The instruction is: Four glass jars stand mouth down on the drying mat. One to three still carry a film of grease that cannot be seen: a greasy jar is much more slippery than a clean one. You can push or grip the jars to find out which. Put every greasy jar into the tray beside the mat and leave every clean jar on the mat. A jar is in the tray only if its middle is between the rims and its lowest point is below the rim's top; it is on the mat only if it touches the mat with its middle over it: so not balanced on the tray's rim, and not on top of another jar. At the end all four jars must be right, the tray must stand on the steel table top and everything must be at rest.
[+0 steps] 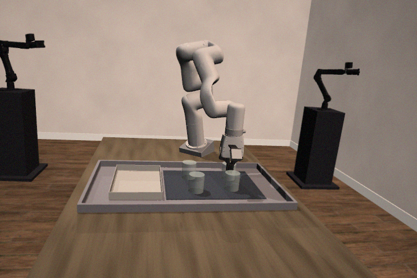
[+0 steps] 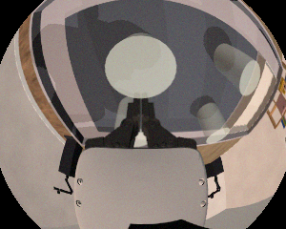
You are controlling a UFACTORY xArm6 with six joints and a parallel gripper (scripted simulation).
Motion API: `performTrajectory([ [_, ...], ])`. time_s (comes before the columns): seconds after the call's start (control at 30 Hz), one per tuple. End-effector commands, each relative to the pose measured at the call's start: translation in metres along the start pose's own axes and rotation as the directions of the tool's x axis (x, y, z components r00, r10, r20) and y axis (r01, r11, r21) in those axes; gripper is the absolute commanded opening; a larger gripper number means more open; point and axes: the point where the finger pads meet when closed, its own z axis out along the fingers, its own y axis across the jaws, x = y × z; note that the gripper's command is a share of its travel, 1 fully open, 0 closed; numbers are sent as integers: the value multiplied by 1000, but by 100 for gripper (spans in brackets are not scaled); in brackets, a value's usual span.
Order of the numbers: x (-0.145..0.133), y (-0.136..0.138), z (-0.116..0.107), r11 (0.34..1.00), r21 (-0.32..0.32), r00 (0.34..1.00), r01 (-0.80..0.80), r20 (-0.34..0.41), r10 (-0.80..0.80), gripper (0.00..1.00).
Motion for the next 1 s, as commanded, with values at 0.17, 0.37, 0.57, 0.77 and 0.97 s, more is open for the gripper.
performTrajectory([
  [0.17,3,0,-1,1000,1,1000,0,-4,0,0],
  [0.37,3,0,-1,1000,1,1000,0,-4,0,0],
  [0.57,4,0,-1,1000,1,1000,0,-4,0,0],
  [0.77,5,0,-1,1000,1,1000,0,-4,0,0],
  [0.97,5,0,-1,1000,1,1000,0,-4,0,0],
])
